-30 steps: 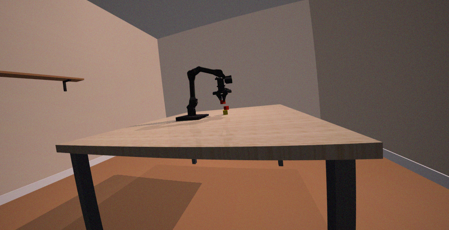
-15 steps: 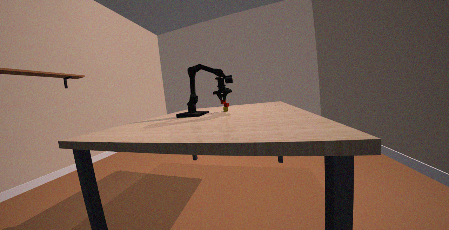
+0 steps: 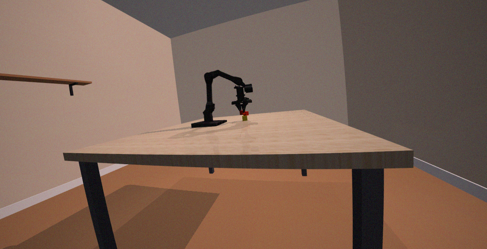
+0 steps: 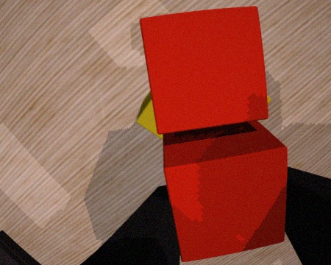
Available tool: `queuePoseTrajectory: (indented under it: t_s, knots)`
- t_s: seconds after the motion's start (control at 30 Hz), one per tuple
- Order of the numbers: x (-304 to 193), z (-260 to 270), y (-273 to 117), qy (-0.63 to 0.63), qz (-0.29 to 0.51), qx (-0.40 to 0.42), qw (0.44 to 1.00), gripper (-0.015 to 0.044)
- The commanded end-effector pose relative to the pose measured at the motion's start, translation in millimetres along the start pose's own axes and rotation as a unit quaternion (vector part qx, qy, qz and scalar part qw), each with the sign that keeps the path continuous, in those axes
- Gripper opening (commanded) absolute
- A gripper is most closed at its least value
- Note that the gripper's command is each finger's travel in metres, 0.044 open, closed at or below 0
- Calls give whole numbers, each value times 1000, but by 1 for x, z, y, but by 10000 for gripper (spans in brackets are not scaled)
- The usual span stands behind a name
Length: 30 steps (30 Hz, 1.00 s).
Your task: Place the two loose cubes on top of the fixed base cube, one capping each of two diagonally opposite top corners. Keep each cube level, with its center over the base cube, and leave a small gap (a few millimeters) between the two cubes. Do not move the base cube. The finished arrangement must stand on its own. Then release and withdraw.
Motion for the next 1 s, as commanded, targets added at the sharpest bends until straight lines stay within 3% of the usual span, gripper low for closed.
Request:
queuePoseTrajectory:
  t_s: [0.0, 0.8, 0.93, 0.97]
  knots:
    - [0, -1, 7, 3, 1, -2, 1000, 105]
    - [0, -1, 10, 3, 1, -2, 1000, 105]
    - [0, -1, 10, 3, 1, -2, 1000, 205]
    - [0, -1, 10, 3, 1, -2, 1000, 205]
Point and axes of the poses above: the point midway between the two fingers, 35 mm back from their tips, its own y axis out along the fingers, its own z axis across the jaws, x = y × z, the point moved 4 cm from there along -y, back along the fingers, and after that the axes turned 8 degrees about -y, right-handed, at the moved point
